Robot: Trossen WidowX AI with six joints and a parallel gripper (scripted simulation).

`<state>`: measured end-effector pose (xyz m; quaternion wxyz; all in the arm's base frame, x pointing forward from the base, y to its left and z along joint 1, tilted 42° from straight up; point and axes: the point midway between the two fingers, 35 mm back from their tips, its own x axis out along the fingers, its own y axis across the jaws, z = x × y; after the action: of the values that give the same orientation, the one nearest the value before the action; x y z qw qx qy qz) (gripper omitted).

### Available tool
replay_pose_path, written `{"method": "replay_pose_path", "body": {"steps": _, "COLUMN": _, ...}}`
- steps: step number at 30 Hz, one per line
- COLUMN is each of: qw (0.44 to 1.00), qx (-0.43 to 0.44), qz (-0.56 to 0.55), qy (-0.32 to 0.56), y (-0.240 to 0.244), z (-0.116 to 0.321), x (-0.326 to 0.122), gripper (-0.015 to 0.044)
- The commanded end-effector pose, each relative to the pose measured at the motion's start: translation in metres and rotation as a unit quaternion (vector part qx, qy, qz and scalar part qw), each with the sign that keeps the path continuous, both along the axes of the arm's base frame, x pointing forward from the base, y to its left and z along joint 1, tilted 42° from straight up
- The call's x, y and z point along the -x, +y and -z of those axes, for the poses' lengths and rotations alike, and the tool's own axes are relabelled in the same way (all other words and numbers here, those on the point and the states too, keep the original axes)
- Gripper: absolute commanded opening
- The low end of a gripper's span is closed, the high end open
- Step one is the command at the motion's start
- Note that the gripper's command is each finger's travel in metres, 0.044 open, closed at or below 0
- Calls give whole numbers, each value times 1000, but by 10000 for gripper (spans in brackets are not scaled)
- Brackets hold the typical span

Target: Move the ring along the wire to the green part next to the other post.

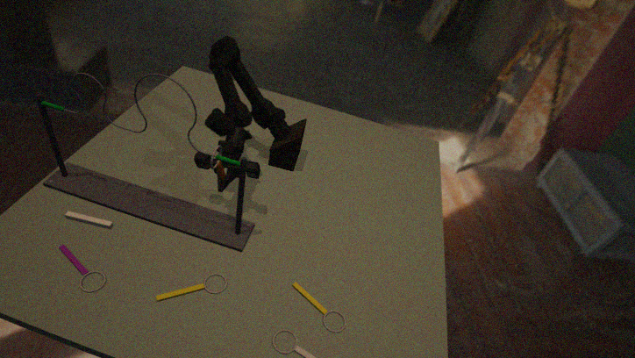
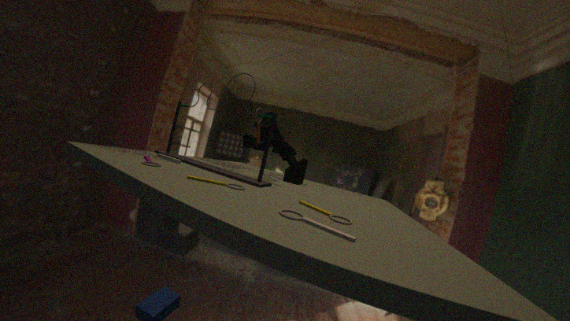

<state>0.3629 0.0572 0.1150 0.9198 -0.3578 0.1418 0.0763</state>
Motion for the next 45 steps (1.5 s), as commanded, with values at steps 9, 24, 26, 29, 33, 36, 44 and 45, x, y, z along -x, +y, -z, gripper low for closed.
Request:
{"method": "replay_pose_path", "body": {"steps": 9, "qw": 1000, "qx": -2, "qz": 0, "qy": -1, "y": 9, "z": 8, "x": 2, "gripper": -150}}
{"method": "replay_pose_path", "body": {"steps": 24, "qw": 1000, "qx": -2, "qz": 0, "qy": -1, "y": 7, "z": 19, "x": 0, "gripper": -150}}
{"method": "replay_pose_path", "body": {"steps": 26, "qw": 1000, "qx": -2, "qz": 0, "qy": -1, "y": 5, "z": 22, "x": 0, "gripper": -150}}
{"method": "replay_pose_path", "body": {"steps": 29, "qw": 1000, "qx": -2, "qz": 0, "qy": -1, "y": 2, "z": 25, "x": -1, "gripper": -150}}
{"method": "replay_pose_path", "body": {"steps": 33, "qw": 1000, "qx": -2, "qz": 0, "qy": -1, "y": 1, "z": 27, "x": -1, "gripper": -150}}
{"method": "replay_pose_path", "body": {"steps": 36, "qw": 1000, "qx": -2, "qz": 0, "qy": -1, "y": 1, "z": 27, "x": -1, "gripper": -150}}
{"method": "replay_pose_path", "body": {"steps": 44, "qw": 1000, "qx": -2, "qz": 0, "qy": -1, "y": 1, "z": 27, "x": -1, "gripper": -150}}
{"method": "replay_pose_path", "body": {"steps": 45, "qw": 1000, "qx": -2, "qz": 0, "qy": -1, "y": 1, "z": 27, "x": -1, "gripper": -150}}
